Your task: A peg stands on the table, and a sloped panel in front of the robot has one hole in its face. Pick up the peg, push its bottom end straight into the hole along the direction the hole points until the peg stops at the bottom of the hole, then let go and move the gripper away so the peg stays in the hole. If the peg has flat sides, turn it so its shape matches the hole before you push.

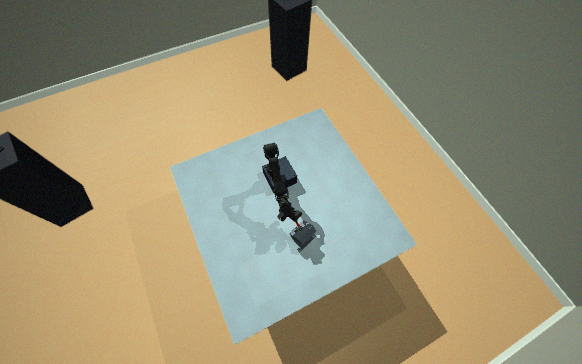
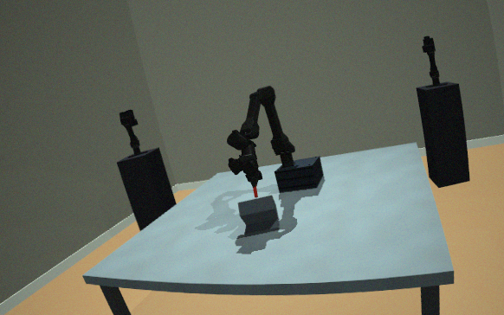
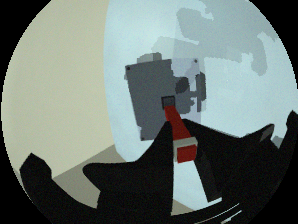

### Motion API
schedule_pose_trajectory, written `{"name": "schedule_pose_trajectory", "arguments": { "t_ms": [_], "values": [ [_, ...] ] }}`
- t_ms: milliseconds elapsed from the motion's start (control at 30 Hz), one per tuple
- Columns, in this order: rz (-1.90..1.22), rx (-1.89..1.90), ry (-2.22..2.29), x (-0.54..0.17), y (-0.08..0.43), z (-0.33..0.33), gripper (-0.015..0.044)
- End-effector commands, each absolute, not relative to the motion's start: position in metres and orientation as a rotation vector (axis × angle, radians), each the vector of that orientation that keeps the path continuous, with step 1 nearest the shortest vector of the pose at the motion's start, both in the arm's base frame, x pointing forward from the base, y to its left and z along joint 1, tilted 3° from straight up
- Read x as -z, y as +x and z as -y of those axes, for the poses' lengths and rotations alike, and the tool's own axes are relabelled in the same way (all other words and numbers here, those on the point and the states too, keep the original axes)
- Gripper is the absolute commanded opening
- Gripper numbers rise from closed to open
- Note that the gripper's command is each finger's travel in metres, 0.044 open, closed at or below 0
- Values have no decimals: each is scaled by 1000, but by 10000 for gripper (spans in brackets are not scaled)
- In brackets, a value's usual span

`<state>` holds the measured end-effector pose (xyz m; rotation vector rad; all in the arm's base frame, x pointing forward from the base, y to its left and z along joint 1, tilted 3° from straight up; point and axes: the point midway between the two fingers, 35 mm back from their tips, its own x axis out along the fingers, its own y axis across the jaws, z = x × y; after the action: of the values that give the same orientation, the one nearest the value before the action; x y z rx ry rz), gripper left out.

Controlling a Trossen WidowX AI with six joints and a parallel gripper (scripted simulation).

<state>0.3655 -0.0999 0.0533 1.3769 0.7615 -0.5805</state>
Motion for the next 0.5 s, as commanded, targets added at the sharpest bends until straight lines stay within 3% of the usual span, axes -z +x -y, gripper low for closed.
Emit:
{"name": "schedule_pose_trajectory", "arguments": {
  "t_ms": [0, 467],
  "values": [
    [-764, 592, 1382, -47, 369, 100, 0],
    [-763, 591, 1382, -35, 378, 99, 0]
  ]
}}
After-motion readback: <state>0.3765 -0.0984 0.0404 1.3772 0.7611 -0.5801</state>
